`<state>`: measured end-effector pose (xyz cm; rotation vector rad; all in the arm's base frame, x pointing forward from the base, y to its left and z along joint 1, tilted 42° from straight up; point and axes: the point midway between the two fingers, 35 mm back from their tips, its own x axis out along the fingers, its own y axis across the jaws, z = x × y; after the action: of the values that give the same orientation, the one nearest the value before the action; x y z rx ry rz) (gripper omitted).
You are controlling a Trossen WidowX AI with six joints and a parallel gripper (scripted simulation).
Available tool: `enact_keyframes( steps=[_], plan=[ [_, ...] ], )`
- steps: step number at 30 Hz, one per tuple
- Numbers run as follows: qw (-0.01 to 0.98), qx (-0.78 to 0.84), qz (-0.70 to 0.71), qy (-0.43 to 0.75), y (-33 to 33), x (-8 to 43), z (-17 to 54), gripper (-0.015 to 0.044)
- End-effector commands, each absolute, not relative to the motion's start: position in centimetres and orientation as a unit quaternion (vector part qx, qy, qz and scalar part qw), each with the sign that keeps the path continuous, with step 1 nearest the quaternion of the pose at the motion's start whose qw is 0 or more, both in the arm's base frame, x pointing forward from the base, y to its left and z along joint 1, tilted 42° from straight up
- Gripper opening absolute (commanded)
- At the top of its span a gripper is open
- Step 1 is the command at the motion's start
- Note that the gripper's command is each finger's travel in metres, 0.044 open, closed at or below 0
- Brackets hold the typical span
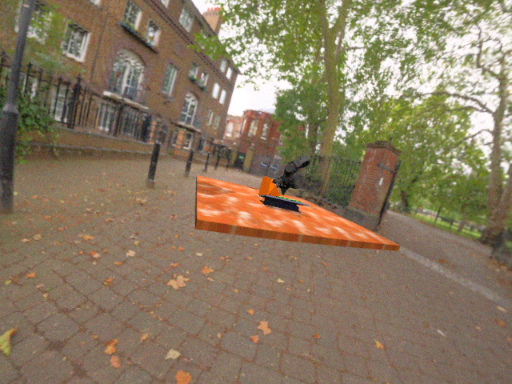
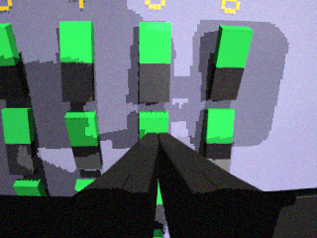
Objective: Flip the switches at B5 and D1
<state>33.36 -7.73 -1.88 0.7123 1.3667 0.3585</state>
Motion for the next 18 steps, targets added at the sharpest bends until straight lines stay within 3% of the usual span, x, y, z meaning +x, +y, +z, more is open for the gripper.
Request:
enact_keyframes(
  steps=[1,18],
  plan=[
    [0.701,0.324,0.162,0.615,-7.20,33.38,-2.41,0.0000],
    [0.701,0.324,0.162,0.615,-6.83,33.51,-2.84,0.0000]
  ],
)
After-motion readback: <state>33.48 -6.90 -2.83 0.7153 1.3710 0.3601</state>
